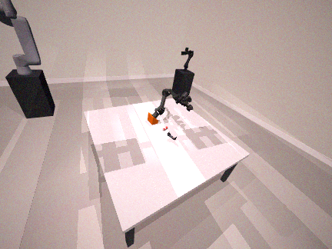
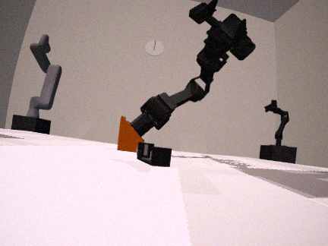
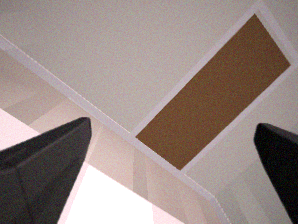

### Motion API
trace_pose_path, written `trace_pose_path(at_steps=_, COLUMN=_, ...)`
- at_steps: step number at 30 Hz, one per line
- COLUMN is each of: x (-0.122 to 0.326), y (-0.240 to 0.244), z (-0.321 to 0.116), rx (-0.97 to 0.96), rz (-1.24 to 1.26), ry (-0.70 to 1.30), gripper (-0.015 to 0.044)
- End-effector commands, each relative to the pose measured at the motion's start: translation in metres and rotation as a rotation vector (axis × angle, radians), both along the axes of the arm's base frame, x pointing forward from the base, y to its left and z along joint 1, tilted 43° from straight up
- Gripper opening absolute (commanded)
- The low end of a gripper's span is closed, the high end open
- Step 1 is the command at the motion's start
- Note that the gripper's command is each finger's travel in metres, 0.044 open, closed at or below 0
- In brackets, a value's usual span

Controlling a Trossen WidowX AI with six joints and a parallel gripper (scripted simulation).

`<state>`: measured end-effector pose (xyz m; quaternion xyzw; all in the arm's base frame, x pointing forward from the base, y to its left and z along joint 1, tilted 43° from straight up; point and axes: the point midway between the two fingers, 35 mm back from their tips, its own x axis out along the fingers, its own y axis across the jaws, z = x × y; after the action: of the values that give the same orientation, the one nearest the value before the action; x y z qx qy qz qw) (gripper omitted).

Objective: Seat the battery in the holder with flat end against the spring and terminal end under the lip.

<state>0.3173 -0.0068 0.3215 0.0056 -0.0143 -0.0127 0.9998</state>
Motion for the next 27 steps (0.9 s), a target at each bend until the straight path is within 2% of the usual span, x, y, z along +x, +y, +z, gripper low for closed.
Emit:
trace_pose_path(at_steps=1, x=0.002, y=0.000, z=-0.005, rx=0.008, rz=0.005, ry=0.021, gripper=0.0374)
trace_pose_path(at_steps=6, x=0.012, y=0.005, z=-0.124, rx=0.246, rz=0.070, ry=0.520, gripper=0.0242)
trace_pose_path(at_steps=9, x=-0.010, y=0.011, z=-0.194, rx=0.468, rz=0.058, ry=0.863, gripper=0.0242)
trace_pose_path(at_steps=12, x=-0.054, y=0.024, z=-0.250, rx=0.766, rz=-0.017, ry=1.243, gripper=0.0242)
trace_pose_path(at_steps=14, x=-0.089, y=0.035, z=-0.270, rx=0.985, rz=-0.106, ry=1.485, gripper=0.0242)
trace_pose_path(at_steps=17, x=-0.132, y=0.052, z=-0.277, rx=1.313, rz=-0.287, ry=1.803, gripper=0.0242)
trace_pose_path(at_steps=19, x=-0.141, y=0.056, z=-0.275, rx=1.390, rz=-0.338, ry=1.871, gripper=0.0242)
trace_pose_path(at_steps=27, x=-0.141, y=0.056, z=-0.275, rx=1.390, rz=-0.338, ry=1.871, gripper=0.0242)
